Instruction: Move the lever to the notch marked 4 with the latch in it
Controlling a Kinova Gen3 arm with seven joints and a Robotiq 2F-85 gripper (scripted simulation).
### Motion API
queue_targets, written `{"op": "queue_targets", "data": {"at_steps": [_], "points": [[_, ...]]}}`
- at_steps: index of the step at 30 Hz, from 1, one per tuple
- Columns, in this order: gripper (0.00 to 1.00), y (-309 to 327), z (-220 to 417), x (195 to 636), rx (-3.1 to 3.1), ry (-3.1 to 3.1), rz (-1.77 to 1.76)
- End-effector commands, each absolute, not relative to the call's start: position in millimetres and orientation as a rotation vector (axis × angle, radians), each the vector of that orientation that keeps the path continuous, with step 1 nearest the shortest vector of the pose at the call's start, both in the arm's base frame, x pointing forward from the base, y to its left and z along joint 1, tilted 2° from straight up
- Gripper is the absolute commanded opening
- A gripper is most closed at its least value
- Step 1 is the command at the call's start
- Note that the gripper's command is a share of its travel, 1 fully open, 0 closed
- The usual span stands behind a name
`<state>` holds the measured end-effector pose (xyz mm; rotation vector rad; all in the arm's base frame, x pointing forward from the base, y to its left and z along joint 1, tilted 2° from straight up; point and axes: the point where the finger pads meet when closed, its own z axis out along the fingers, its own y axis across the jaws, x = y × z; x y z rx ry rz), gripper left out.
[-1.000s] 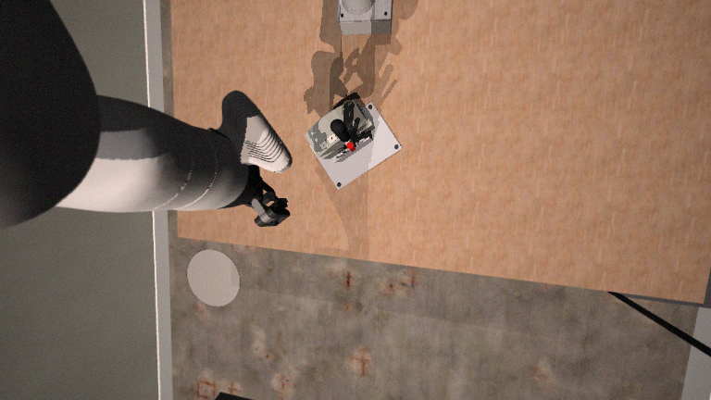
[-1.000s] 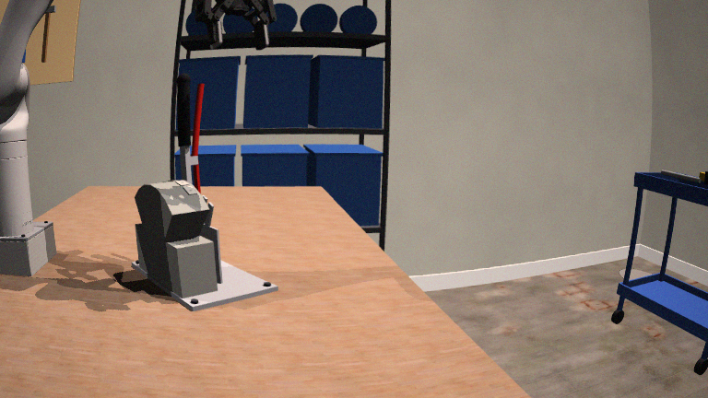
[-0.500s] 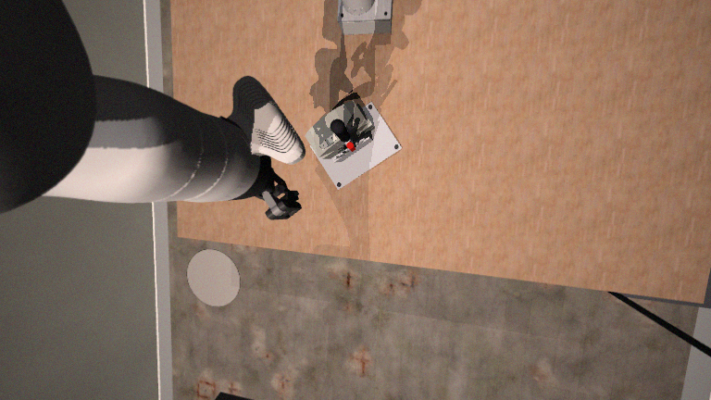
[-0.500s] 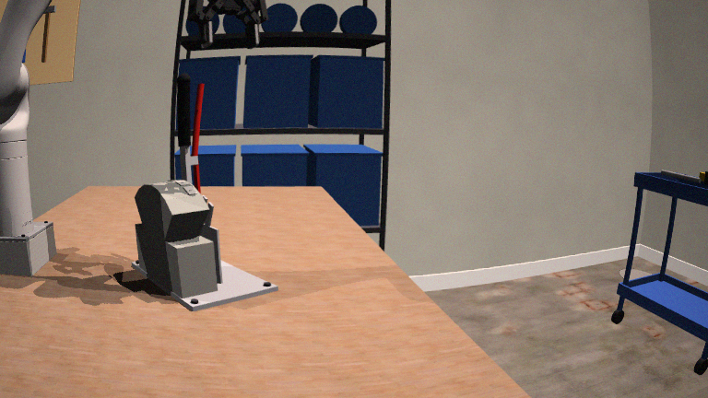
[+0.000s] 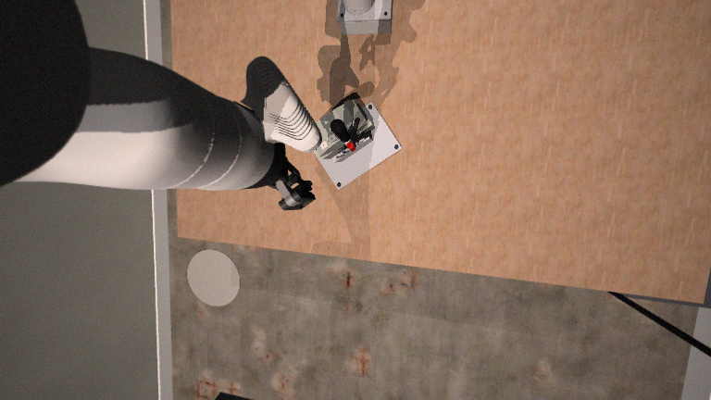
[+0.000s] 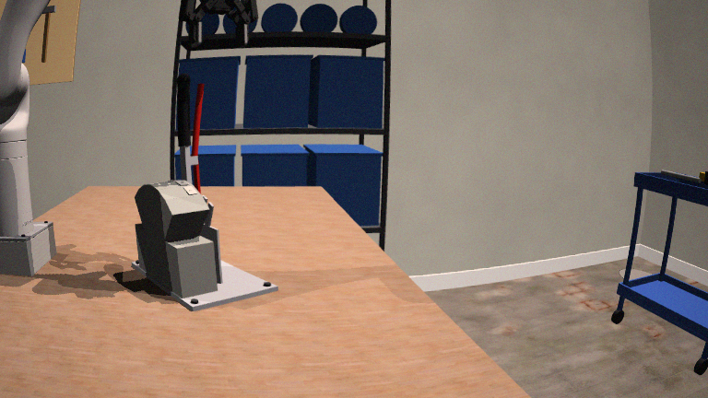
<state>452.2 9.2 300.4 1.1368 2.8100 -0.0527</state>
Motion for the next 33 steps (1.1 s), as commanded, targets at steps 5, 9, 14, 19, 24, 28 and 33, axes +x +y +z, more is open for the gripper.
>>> {"op": "queue_targets", "data": {"at_steps": [5,9,14,19,24,28,33], "points": [[1.00,21,306,441,1.157,2.827,-0.036],[1.00,21,306,441,1.157,2.827,-0.036],[1.00,27,307,435,1.170,2.838,-0.030],[1.00,32,309,430,1.183,2.848,-0.024],[1.00,36,311,424,1.195,2.857,-0.019],[1.00,41,312,420,1.205,2.865,-0.015],[1.00,44,313,415,1.215,2.873,-0.011]]}}
